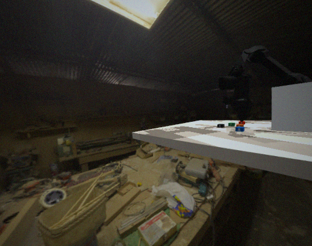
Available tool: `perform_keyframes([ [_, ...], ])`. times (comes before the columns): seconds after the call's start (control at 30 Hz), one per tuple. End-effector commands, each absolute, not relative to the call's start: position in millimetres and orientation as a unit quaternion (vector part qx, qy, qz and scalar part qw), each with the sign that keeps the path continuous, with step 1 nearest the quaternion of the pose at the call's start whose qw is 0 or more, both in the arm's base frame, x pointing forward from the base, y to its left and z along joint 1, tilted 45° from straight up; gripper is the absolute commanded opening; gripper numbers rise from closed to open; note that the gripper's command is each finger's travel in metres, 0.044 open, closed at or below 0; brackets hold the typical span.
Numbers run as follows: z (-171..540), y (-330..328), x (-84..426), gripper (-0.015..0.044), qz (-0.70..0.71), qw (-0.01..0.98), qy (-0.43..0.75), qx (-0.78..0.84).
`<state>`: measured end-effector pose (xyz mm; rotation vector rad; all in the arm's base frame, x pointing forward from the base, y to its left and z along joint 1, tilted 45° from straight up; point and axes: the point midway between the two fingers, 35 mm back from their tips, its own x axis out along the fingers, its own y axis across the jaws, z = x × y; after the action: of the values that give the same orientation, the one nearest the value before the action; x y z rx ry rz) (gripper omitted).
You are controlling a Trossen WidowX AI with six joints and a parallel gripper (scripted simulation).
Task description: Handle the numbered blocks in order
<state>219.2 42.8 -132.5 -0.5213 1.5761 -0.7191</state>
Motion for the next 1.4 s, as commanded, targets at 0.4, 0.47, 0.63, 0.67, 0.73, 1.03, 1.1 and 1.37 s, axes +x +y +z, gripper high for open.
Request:
perform_keyframes([
  [0.4, -82.4, 95.3, 230.9, 0.012, -0.306, 0.63, 0.679, -0.22],
  [0.47, -82.4, 95.3, 230.9, 0.012, -0.306, 0.63, 0.679, -0.22],
  [0.63, -47.7, 62.0, 269.9, 0.012, -0.296, 0.636, 0.68, -0.213],
  [0.67, -36.7, 50.0, 279.6, 0.012, -0.295, 0.638, 0.679, -0.212],
  [0.73, -17.8, 28.0, 293.5, 0.012, -0.295, 0.639, 0.678, -0.211],
  [1.03, 40.1, -46.6, 314.9, 0.012, -0.311, 0.629, 0.676, -0.223],
  [1.1, 37.5, -49.0, 315.0, 0.0146, -0.311, 0.629, 0.676, -0.223],
  [1.37, -16.9, -103.5, 305.9, 0.0356, -0.312, 0.629, 0.676, -0.225],
])
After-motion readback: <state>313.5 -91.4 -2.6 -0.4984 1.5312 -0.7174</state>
